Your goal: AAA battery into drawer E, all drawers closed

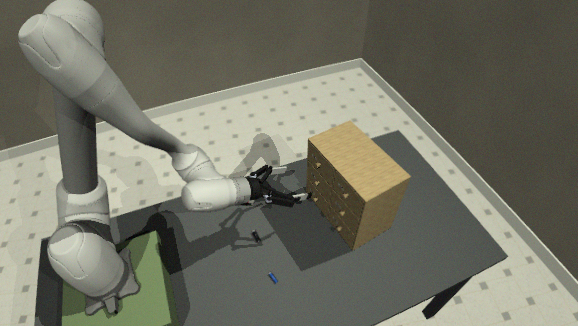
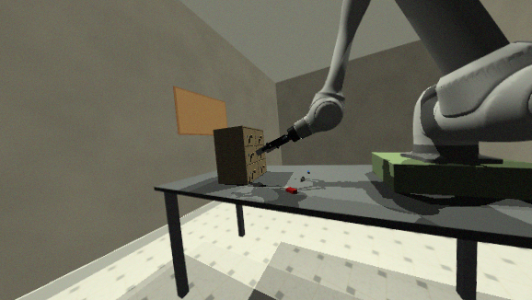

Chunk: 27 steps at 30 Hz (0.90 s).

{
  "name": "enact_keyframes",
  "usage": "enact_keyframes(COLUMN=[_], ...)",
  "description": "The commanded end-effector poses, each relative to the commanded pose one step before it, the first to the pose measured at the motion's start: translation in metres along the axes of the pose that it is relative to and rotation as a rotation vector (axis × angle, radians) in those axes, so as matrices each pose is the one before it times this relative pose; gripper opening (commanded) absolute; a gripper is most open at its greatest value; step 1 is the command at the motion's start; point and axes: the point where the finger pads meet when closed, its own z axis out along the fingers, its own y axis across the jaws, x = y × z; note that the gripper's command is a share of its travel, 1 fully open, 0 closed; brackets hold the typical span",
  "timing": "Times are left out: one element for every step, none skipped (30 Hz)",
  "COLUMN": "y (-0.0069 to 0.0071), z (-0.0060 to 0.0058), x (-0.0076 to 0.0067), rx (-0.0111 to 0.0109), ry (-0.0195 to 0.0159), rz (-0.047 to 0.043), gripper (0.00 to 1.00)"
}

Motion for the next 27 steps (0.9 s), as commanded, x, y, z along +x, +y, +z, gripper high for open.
enact_keyframes(y=[-0.00003, -0.00008, -0.00004, 0.00001, 0.00007, -0.00006, -0.00007, 0.00004, 0.00009, -0.00019, 0.00001, 0.00016, -0.00029, 0.00009, 0.00000, 0.00000, -0.00007, -0.00023, 0.00053, -0.00073, -0.00022, 0.00033, 0.00039, -0.00079, -0.00054, -0.00027, 0.00001], z=[-0.00243, -0.00102, -0.00115, -0.00131, -0.00148, -0.00139, -0.00144, -0.00164, -0.00180, -0.00162, -0.00186, -0.00207, -0.00188, -0.00217, 0.00000, 0.00000, -0.00226, -0.00227, -0.00259, -0.00132, -0.00146, -0.00161, -0.00146, -0.00067, -0.00071, -0.00075, -0.00080], x=[0.00120, 0.00039, 0.00040, 0.00041, 0.00042, 0.00041, 0.00042, 0.00042, 0.00042, 0.00040, 0.00040, 0.00039, 0.00034, 0.00035, 0.00000, 0.00000, 0.00031, 0.00026, 0.00032, 0.00001, 0.00005, 0.00013, 0.00014, -0.00015, -0.00013, -0.00009, -0.00003], rx=[0.00034, 0.00026, 0.00015, -0.00004, -0.00025, 0.00019, 0.00024, -0.00013, -0.00032, 0.00060, -0.00005, -0.00052, 0.00094, -0.00030, 0.00000, 0.00000, 0.00019, 0.00073, -0.00167, 0.00230, 0.00068, -0.00106, -0.00123, 0.00248, 0.00167, 0.00082, -0.00006], ry=[-0.02240, -0.01037, -0.01097, -0.01156, -0.01216, -0.01287, -0.01353, -0.01412, -0.01474, -0.01561, -0.01618, -0.01678, -0.01786, -0.01835, 0.00000, 0.00000, -0.01926, -0.02032, -0.02043, -0.01290, -0.01304, -0.01304, -0.01140, -0.00693, -0.00698, -0.00697, -0.00689], rz=[0.00027, 0.00009, 0.00005, -0.00001, -0.00007, 0.00006, 0.00007, -0.00003, -0.00008, 0.00015, -0.00001, -0.00011, 0.00019, -0.00005, 0.00000, 0.00000, 0.00004, 0.00012, -0.00023, 0.00030, 0.00009, -0.00011, -0.00012, 0.00023, 0.00015, 0.00008, 0.00001], gripper=[1.00, 1.00, 1.00, 1.00, 1.00, 1.00, 1.00, 1.00, 1.00, 1.00, 1.00, 1.00, 1.00, 1.00, 1.00, 1.00, 1.00, 1.00, 1.00, 1.00, 1.00, 1.00, 1.00, 1.00, 1.00, 1.00, 1.00])
